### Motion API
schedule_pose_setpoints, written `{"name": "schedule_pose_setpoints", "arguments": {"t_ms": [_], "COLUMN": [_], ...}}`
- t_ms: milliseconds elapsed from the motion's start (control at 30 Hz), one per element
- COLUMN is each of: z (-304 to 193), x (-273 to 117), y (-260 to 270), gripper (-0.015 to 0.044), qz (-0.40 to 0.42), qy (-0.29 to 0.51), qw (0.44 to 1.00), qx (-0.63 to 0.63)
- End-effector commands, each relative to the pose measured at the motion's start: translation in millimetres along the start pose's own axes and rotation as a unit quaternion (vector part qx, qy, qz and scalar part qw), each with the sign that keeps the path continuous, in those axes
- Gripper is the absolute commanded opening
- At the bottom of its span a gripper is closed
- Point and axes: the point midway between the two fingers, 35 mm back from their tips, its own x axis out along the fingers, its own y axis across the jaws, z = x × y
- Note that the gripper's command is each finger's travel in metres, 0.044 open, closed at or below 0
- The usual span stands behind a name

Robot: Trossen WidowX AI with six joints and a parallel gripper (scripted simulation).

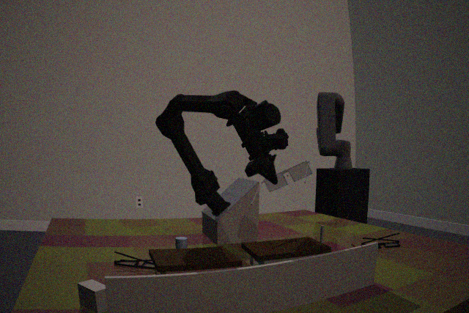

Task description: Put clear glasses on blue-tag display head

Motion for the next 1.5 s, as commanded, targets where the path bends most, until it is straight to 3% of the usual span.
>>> {"name": "schedule_pose_setpoints", "arguments": {"t_ms": [0, 800, 1467], "z": [-12, -104, -177], "x": [-11, -64, -89], "y": [-7, -43, -41], "gripper": [0.0000, 0.0000, 0.0000], "qz": [-0.001, -0.067, -0.172], "qy": [-0.016, -0.098, -0.108], "qw": [1.000, 0.975, 0.924], "qx": [-0.022, -0.190, -0.325]}}
